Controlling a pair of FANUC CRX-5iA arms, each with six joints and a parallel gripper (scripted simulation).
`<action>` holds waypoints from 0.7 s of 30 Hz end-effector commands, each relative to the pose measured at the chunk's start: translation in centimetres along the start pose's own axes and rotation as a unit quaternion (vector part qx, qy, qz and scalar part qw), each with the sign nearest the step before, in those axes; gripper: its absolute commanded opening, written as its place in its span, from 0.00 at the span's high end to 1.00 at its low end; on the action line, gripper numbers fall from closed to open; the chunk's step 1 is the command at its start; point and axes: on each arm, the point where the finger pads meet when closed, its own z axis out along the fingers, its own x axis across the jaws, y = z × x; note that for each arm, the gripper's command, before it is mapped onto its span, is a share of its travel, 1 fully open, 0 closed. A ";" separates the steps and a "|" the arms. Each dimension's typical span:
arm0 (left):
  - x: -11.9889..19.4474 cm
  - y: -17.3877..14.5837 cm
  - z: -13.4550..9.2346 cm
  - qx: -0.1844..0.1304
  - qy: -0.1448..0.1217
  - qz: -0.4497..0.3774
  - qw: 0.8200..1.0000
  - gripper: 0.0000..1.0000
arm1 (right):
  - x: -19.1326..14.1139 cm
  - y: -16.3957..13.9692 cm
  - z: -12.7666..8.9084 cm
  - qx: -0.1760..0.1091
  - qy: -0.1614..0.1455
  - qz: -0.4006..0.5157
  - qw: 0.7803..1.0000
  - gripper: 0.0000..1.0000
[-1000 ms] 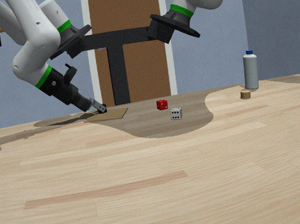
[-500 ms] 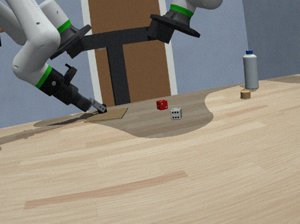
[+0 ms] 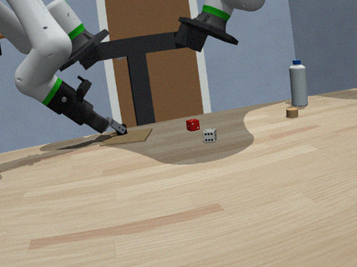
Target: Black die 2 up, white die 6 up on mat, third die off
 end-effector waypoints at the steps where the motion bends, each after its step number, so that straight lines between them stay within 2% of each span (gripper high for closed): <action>1: 0.0 0.0 -0.1 -0.001 0.000 0.000 1.000 0.00 | 0.1 0.0 0.0 0.000 0.000 0.000 1.000 0.43; 6: 0.0 0.0 -0.1 -0.001 0.000 0.000 1.000 0.00 | 0.1 0.0 0.0 0.000 0.000 0.000 1.000 0.43; 7: 0.0 0.0 -0.1 -0.001 0.000 0.000 1.000 0.00 | 0.1 0.0 0.0 0.000 0.000 0.000 1.000 0.37; 9: 0.0 0.0 -0.1 -0.001 0.000 0.000 1.000 0.00 | 0.1 0.0 0.0 0.000 0.000 0.000 1.000 0.37; 10: 0.0 0.0 -0.1 -0.001 0.000 0.000 1.000 0.00 | 0.1 0.0 0.0 0.000 0.000 0.000 1.000 0.31; 12: 0.0 0.0 -0.1 -0.001 0.000 0.000 1.000 0.00 | 0.1 0.0 0.0 0.000 0.000 0.000 1.000 0.31; 13: 0.0 0.0 -0.1 -0.001 0.000 0.000 1.000 0.00 | 0.1 0.0 0.0 0.000 0.000 0.000 1.000 0.25; 17: 0.0 0.0 -0.1 -0.001 0.000 0.000 1.000 0.00 | 0.1 0.0 0.0 0.000 0.000 0.000 1.000 0.25; 18: 0.0 0.0 -0.1 -0.001 0.000 0.000 1.000 0.00 | 0.1 0.0 0.0 0.000 0.000 0.000 1.000 0.19; 20: 0.0 0.0 -0.1 -0.001 0.000 0.000 1.000 0.00 | 0.1 0.0 0.0 0.000 0.000 0.000 1.000 0.19; 21: 0.0 0.0 -0.1 -0.001 0.000 0.000 1.000 0.00 | 0.1 0.0 0.0 0.000 0.000 0.000 1.000 0.13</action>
